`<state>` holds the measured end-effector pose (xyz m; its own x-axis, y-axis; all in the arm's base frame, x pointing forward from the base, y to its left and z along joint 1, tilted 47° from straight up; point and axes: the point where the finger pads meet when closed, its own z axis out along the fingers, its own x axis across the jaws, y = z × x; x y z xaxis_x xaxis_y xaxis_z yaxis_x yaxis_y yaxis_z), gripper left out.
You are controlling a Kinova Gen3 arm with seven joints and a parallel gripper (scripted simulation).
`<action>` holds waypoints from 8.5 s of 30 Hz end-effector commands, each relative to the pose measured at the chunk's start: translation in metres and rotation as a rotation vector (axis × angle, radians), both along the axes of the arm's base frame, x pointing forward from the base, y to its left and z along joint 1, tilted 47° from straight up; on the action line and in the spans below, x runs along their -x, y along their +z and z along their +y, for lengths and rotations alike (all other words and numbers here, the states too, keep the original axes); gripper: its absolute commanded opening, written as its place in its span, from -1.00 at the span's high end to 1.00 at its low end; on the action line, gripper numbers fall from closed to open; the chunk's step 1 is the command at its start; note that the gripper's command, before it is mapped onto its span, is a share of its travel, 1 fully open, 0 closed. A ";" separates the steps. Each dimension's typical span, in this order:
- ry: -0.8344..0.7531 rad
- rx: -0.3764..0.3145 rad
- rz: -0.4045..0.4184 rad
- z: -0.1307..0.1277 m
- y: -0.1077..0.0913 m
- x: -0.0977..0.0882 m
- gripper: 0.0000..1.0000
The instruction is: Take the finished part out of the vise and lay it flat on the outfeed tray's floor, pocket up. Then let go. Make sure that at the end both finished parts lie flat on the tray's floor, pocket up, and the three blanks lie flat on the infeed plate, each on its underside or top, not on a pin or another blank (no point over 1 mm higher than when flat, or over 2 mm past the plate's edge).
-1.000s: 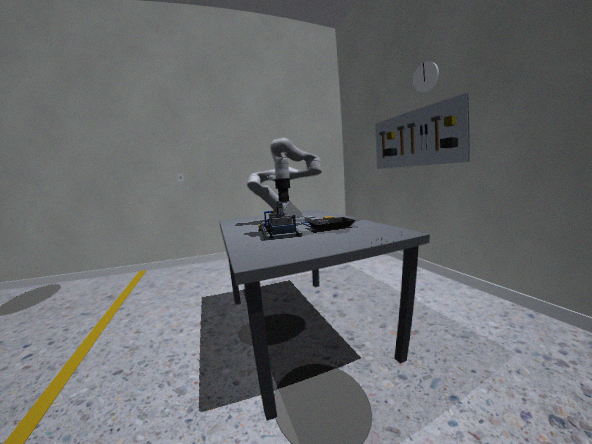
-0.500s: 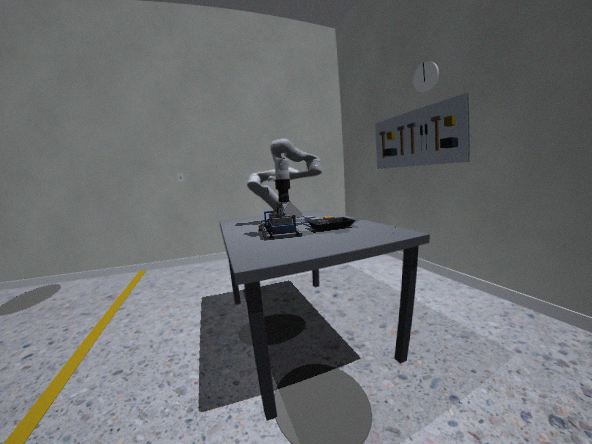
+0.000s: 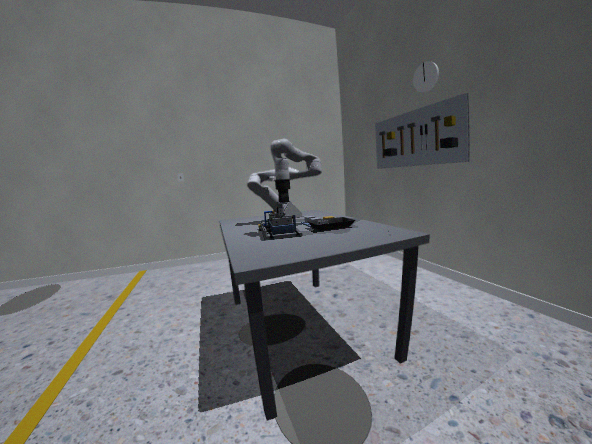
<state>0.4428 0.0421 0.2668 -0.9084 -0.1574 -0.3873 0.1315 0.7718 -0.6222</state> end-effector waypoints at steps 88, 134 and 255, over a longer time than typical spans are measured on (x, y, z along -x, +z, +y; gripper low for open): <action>0.001 0.000 -0.001 0.001 0.001 0.000 1.00; 0.001 0.000 -0.001 0.022 0.024 0.014 1.00; 0.076 0.041 0.063 0.286 -0.194 0.008 1.00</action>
